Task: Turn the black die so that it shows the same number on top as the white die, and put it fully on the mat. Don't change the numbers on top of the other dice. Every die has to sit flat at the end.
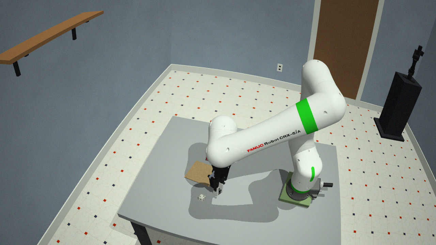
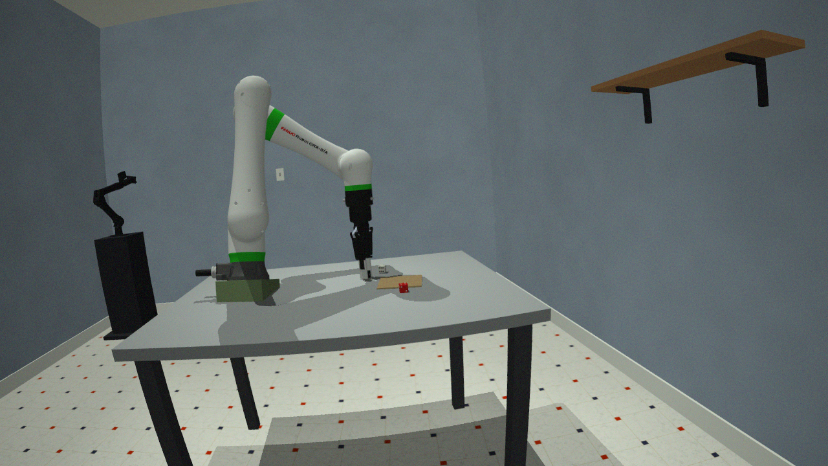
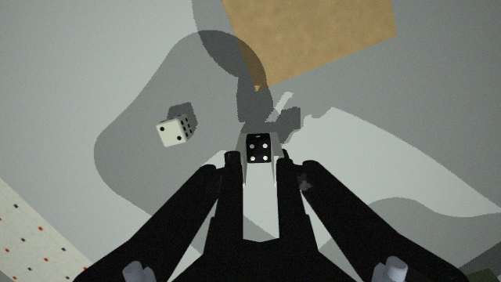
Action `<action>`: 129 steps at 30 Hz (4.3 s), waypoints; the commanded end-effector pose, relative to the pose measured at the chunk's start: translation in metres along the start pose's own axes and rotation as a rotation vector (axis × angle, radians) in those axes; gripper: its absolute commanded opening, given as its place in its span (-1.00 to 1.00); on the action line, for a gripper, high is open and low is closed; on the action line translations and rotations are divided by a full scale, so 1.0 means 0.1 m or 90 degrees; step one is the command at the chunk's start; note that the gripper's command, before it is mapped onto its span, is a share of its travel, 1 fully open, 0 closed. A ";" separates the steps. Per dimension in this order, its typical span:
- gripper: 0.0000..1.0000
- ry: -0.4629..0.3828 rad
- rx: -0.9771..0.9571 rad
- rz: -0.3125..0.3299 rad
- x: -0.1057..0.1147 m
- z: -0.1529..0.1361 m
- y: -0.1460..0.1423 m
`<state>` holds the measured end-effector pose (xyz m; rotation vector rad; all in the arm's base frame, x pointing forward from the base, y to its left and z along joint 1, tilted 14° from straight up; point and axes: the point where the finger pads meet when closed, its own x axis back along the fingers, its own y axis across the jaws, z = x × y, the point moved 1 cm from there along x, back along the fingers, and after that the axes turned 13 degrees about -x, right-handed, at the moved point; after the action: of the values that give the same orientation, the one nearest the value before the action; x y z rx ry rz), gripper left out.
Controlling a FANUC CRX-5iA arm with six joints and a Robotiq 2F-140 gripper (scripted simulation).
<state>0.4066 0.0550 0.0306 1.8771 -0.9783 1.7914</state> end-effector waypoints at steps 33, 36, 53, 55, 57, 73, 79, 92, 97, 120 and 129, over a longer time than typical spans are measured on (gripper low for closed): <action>-0.75 0.000 0.000 0.000 0.15 0.00 0.00; -0.75 0.000 0.000 0.000 0.34 0.00 0.00; -0.75 0.000 0.000 0.000 1.00 0.00 0.00; -0.75 0.000 0.000 0.000 1.00 0.00 0.00; -0.75 0.000 0.000 0.000 1.00 0.00 0.00; -0.75 0.000 -0.187 0.000 1.02 0.15 -0.02; -0.75 0.001 -0.329 0.000 1.03 0.27 -0.03; -0.75 0.001 -0.579 0.000 1.04 0.49 -0.04; -0.75 0.001 -0.662 0.000 1.05 0.56 -0.04; -0.75 0.001 -1.109 0.000 1.06 0.96 0.00; -0.75 0.001 -1.308 0.000 1.05 1.14 0.03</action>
<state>0.4772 -0.0433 0.1193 0.5290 -1.6372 0.1766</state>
